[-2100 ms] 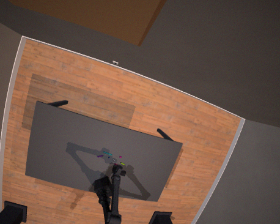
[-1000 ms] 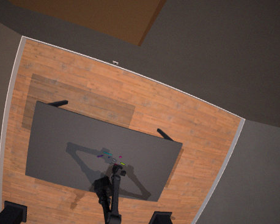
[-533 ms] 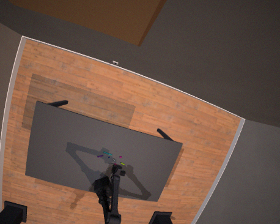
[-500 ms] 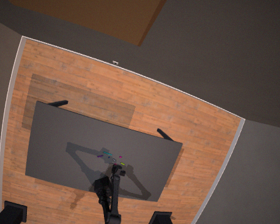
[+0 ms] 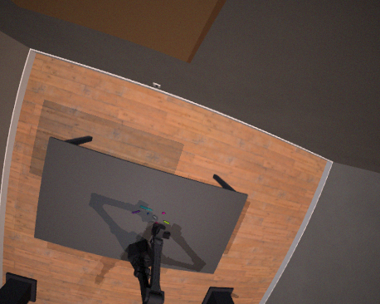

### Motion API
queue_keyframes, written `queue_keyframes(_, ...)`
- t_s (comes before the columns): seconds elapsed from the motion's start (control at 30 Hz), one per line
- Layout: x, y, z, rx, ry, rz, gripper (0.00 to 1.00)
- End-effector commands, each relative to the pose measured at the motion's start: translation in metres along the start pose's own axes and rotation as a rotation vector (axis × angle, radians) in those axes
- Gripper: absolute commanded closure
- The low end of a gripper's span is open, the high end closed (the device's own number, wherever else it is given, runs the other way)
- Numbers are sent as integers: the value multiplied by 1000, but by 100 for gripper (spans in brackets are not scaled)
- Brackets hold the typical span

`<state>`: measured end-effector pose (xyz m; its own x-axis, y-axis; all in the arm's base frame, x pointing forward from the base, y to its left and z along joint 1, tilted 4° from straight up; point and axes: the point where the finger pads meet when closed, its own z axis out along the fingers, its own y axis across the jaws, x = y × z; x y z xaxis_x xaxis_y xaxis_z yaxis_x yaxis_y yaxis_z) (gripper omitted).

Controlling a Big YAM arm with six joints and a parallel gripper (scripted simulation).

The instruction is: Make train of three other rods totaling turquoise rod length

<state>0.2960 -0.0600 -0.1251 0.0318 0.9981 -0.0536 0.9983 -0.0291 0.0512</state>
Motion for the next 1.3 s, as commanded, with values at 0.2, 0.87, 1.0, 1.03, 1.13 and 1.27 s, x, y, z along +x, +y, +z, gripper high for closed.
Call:
queue_keyframes(0.2, 1, -2, 4, 8, -3, 9, 76)
queue_keyframes(0.87, 0, 1, 6, -1, -4, 11, 76)
queue_keyframes(1.0, -1, 3, 9, -5, -5, 13, 76)
queue_keyframes(1.03, -1, 4, 10, -6, -5, 13, 76)
queue_keyframes(1.13, -2, 6, 13, -10, -6, 13, 76)
queue_keyframes(1.27, -3, 9, 17, -14, -7, 13, 76)
